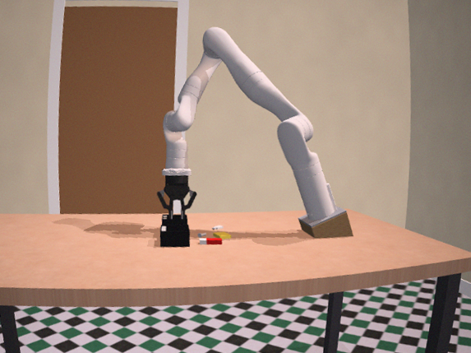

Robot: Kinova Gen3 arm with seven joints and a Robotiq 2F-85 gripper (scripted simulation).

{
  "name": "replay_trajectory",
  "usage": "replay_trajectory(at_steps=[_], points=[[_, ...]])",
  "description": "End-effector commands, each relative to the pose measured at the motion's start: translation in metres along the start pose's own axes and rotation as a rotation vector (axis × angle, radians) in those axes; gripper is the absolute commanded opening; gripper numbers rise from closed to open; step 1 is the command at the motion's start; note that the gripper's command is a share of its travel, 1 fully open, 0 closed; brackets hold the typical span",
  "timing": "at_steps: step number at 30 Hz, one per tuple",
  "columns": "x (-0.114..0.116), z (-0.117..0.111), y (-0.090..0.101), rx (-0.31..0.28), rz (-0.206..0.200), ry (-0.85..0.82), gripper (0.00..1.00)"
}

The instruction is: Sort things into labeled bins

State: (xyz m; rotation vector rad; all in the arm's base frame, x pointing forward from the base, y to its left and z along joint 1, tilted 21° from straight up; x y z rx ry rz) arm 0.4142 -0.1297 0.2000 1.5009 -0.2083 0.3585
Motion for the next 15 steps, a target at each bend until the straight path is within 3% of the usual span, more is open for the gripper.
replay_trajectory(at_steps=[1,15], points=[[-0.002,0.0,0.003,0.0,-0.004,0.005,0.29],[0.0,0.001,0.02,-0.001,-0.001,0.004,0.29]])
Point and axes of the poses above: the point where the finger pads meet when closed, its own y axis back along the fingers, its own x axis across the jaws, z = x × y, the point moved 5 cm from there along y, back along the fingers, and after that the axes turned 12 degrees about y, right-handed, at the moved point
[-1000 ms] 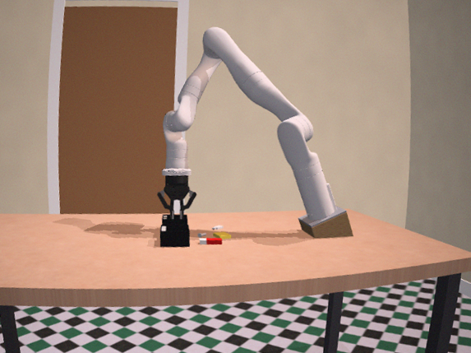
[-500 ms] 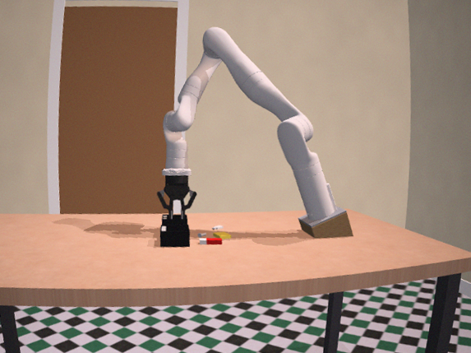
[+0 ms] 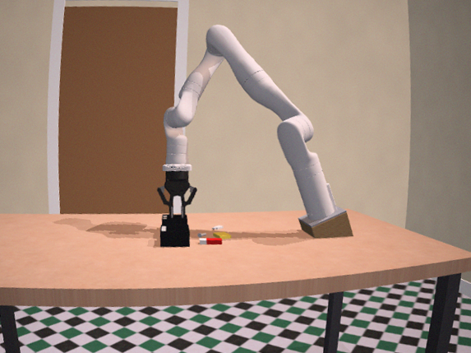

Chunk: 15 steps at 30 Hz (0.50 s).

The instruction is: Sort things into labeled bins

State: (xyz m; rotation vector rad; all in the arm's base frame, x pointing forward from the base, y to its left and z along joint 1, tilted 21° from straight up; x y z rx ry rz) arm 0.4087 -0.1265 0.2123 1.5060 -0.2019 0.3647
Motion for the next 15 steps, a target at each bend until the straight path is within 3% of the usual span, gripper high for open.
replay_trajectory(at_steps=[1,15], points=[[0.0,0.004,0.008,-0.008,-0.001,-0.003,0.29],[0.0,0.003,0.029,-0.007,-0.001,-0.002,0.29]])
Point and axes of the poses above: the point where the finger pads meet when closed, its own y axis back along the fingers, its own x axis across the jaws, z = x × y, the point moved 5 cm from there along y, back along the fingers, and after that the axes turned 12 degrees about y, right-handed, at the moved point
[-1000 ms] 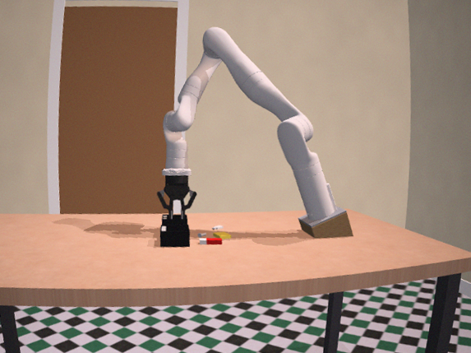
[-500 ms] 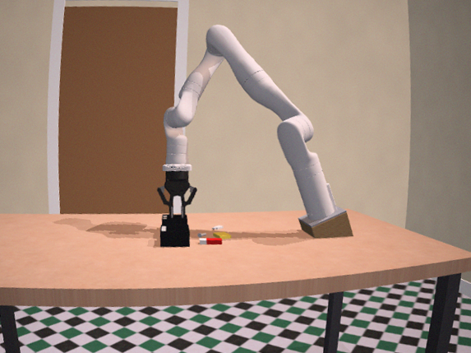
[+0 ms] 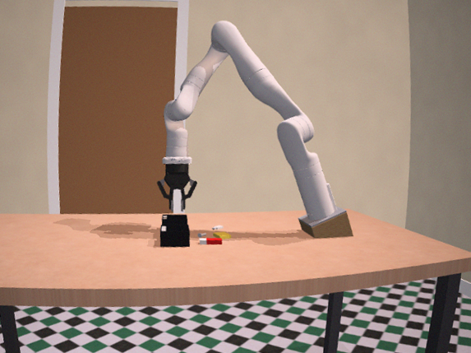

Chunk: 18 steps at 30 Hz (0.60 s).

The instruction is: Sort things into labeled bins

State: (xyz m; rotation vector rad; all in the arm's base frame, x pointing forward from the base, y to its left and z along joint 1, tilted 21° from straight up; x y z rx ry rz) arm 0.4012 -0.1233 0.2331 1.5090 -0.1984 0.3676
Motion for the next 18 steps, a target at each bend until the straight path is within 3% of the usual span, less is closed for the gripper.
replay_trajectory(at_steps=[1,13,18], points=[[0.0,0.006,0.006,-0.011,-0.001,-0.006,0.29],[-0.001,0.007,0.005,-0.01,0.001,-0.008,0.29],[-0.022,-0.031,0.006,-0.007,0.004,-0.271,0.3]])
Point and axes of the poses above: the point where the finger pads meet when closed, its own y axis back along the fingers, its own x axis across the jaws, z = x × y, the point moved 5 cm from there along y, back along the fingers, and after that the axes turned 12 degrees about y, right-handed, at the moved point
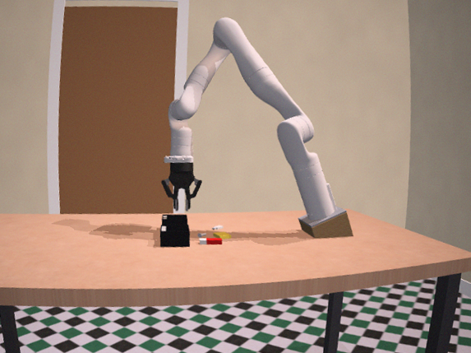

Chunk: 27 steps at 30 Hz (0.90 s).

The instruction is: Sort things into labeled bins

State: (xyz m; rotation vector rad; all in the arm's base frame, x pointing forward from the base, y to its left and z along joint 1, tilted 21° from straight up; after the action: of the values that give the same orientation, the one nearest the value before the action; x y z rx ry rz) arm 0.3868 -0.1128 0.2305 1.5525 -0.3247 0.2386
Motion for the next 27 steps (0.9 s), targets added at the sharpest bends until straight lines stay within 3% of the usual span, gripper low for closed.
replay_trajectory(at_steps=[1,9,27], points=[[-0.017,-0.023,0.003,-0.018,0.012,-0.153,0.3],[-0.061,-0.075,0.004,-0.019,0.018,-0.446,0.3],[-0.06,-0.077,0.004,-0.025,0.012,-0.432,0.3]])
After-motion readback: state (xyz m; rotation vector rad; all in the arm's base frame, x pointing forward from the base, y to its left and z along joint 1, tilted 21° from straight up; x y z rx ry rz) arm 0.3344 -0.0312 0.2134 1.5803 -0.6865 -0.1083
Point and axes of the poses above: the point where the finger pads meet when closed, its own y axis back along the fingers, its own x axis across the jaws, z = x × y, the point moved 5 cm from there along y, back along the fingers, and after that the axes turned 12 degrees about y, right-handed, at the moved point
